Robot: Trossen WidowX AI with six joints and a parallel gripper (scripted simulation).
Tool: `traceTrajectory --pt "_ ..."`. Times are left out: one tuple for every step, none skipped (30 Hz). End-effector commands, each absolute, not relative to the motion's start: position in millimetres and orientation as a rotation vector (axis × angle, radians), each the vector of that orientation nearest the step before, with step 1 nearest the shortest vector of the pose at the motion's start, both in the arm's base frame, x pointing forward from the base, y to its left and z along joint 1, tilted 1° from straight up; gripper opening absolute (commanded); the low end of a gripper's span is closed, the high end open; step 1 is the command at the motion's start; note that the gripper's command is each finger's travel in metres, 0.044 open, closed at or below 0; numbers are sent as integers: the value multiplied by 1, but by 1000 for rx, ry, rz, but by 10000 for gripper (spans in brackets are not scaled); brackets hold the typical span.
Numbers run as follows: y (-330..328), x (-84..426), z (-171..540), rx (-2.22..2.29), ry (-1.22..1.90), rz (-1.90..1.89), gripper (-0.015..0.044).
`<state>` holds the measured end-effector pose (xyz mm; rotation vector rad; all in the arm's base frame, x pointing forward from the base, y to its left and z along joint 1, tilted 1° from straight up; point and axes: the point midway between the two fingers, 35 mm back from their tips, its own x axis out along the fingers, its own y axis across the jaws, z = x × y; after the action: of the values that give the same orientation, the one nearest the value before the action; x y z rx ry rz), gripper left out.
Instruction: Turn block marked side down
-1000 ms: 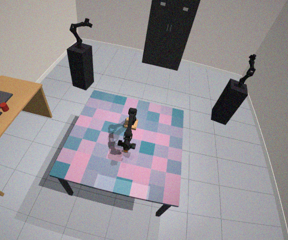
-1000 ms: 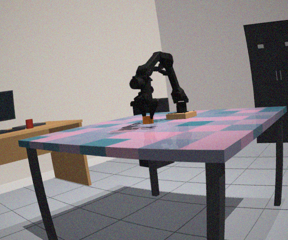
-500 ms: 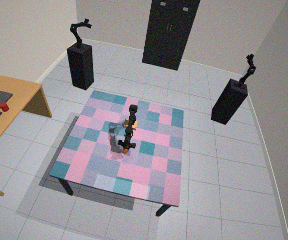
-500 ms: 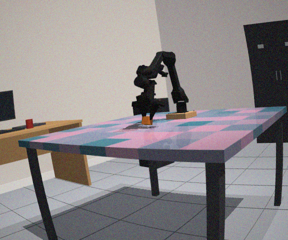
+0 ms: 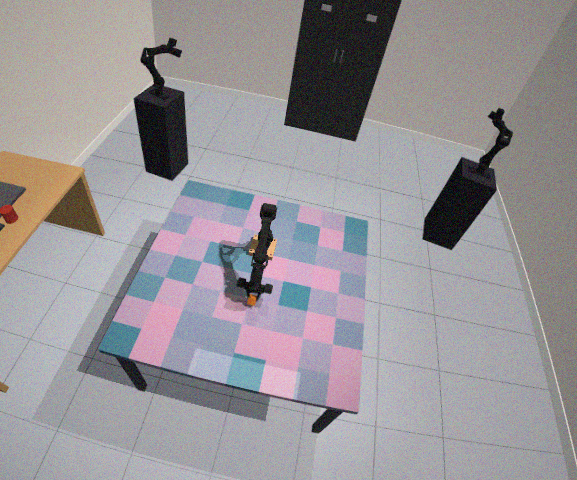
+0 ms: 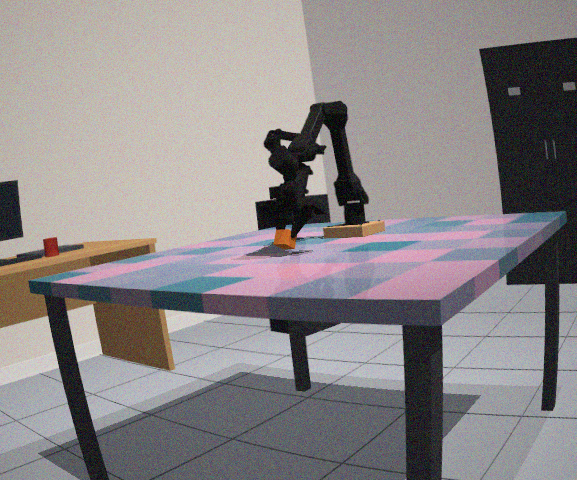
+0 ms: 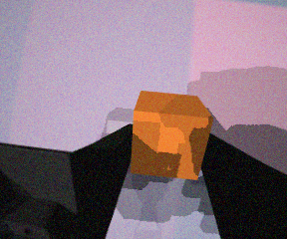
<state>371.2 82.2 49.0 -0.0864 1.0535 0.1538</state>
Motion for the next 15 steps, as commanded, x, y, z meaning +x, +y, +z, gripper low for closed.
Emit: traceTrajectory --pt "82 372 54 -85 1023 150 0" --pt "82 372 54 -85 1023 150 0" --pt "82 372 54 -85 1020 150 0" --pt "82 373 52 -85 1012 150 0" --pt "82 375 50 -84 999 151 0" --pt "83 376 48 -83 984 151 0" --pt "83 377 46 -82 968 152 0" --pt "83 379 44 -81 952 153 0" --pt "83 380 41 -79 936 153 0" --pt "84 381 39 -78 920 154 0" --pt "84 382 38 -77 905 154 0" --pt "84 382 36 -76 889 155 0" --pt "84 383 34 -75 873 155 0" --pt "84 384 32 -74 858 156 0" --pt "84 384 31 -73 842 156 0"
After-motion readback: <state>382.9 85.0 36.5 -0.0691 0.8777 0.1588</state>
